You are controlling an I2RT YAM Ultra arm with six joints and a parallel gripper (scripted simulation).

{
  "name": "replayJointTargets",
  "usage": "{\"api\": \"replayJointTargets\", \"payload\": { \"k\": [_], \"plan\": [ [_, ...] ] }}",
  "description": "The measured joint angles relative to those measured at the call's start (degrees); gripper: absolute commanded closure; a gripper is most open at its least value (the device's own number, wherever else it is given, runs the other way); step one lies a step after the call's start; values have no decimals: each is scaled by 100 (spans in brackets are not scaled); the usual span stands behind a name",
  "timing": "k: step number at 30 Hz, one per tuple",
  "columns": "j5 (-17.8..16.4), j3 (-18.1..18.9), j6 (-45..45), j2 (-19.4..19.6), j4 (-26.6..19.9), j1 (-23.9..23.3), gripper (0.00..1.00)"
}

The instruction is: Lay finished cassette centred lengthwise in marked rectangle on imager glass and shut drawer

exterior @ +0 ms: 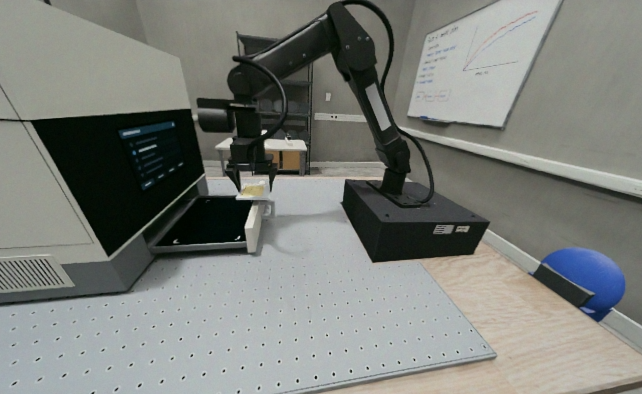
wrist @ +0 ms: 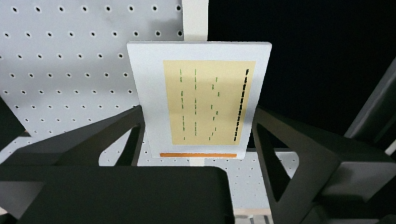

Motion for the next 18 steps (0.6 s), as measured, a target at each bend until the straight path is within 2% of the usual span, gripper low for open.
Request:
{"api": "replayJointTargets", "payload": {
  "k": [4,18],
  "plan": [
    [0,59,0,42,-33,0,100],
    [0,616,-2,420,-181,0,100]
  ]
}}
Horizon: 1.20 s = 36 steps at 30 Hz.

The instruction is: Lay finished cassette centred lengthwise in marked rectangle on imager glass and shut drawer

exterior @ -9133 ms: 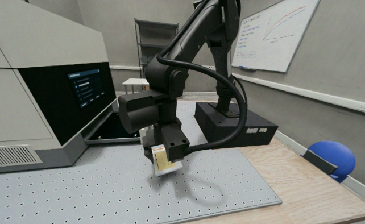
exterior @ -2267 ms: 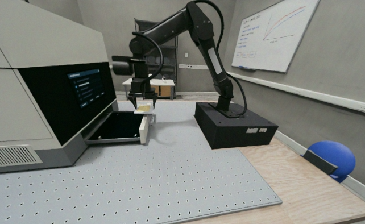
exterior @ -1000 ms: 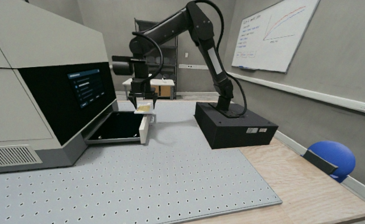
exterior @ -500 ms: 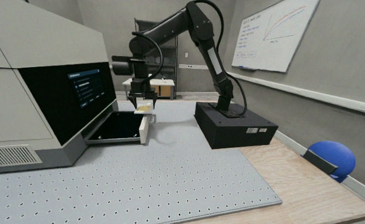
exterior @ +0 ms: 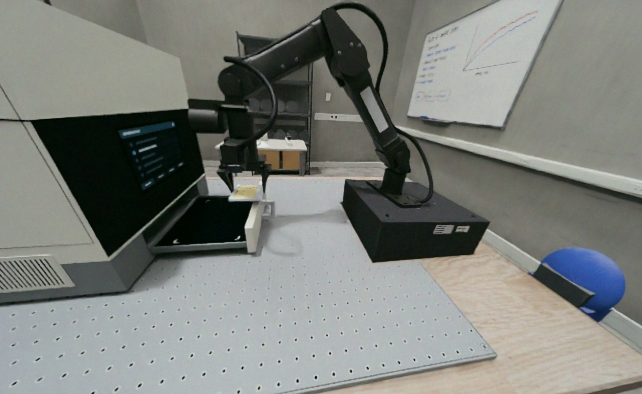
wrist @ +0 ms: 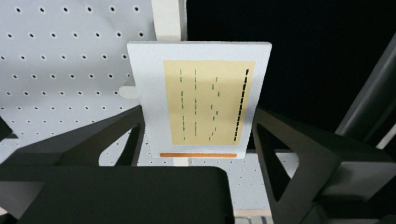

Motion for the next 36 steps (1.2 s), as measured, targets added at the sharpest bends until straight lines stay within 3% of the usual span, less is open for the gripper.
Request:
{"api": "replayJointTargets", "payload": {
  "k": [36],
  "plan": [
    [0,1794,-4,1091,-667,0,100]
  ]
}}
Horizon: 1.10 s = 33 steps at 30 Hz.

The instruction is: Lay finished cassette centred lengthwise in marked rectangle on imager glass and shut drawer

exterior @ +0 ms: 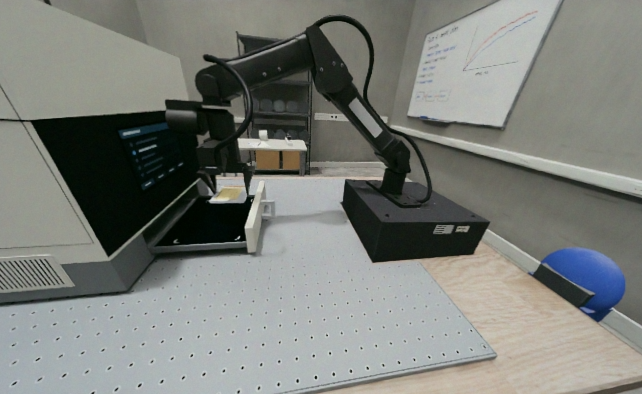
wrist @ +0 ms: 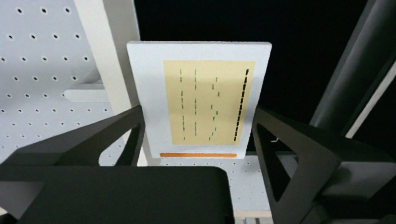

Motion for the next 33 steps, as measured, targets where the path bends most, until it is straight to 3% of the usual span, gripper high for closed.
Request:
{"api": "replayJointTargets", "payload": {
  "k": [13,24,33],
  "plan": [
    [0,787,-2,459,-332,0,100],
    [0,1709,-2,966,-684,0,100],
    [0,1878,-2,1051,-852,0,100]
  ]
}}
